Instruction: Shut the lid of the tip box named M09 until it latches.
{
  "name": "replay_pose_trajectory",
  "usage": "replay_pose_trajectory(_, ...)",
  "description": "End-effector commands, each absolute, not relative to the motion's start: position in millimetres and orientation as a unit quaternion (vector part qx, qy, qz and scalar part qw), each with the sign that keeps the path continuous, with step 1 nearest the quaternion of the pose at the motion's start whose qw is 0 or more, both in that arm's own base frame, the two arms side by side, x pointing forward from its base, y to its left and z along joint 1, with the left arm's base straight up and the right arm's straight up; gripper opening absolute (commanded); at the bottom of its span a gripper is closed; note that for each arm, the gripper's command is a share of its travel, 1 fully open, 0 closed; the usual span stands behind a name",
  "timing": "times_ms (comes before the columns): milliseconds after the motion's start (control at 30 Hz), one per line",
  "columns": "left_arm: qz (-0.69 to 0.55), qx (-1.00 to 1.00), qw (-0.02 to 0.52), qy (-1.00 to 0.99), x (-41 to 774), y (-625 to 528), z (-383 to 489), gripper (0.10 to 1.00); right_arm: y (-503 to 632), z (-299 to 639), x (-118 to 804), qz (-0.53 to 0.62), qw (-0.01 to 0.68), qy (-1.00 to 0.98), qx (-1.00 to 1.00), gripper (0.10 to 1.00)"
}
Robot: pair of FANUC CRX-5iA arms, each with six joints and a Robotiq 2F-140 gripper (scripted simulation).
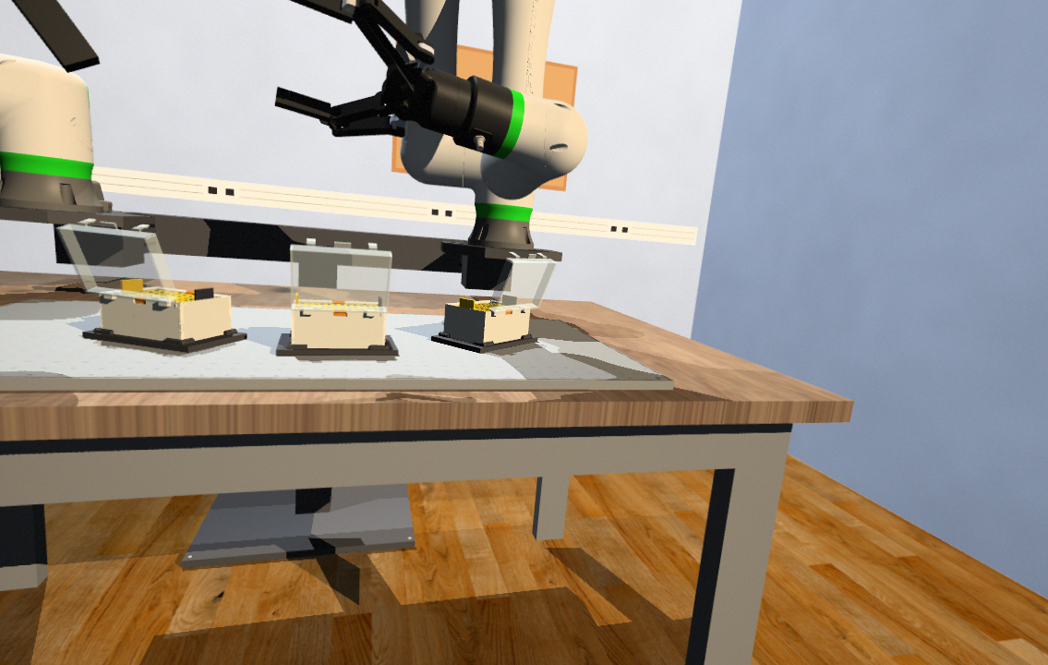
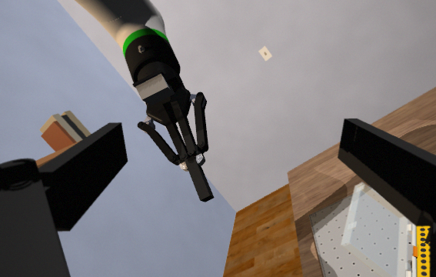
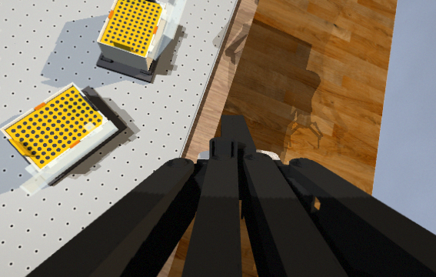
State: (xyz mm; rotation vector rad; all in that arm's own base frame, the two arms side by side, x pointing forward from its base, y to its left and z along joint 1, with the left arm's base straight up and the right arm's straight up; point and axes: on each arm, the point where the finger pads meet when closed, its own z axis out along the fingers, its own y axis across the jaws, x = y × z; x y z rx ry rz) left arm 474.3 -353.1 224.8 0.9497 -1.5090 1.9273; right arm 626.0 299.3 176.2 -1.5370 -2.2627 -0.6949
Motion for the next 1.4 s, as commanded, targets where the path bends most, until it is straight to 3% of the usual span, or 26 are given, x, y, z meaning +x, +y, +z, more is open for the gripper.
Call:
replay_pose_trajectory(0, 0.706, 0.354, 0.263, -0.553, 482.3, -344.3, 232.0, 1.0, 299.3, 177.8, 626.5, -0.244, 0.158, -0.792, -0.537, 0.099)
replay_pose_trajectory(367, 0.677, 0.401, 0.308, -0.535, 510.7, -302.7, 253.8, 1.0, 299.3, 177.8, 626.5, -0.244, 0.158, -0.792, -0.537, 0.099)
replay_pose_trajectory(1367, 0.587, 0.528, 0.366, -0.492, 552.0, -183.1, 279.1, 1.0, 299.3, 177.8, 626.5, -0.244, 0.158, -0.792, -0.537, 0.099)
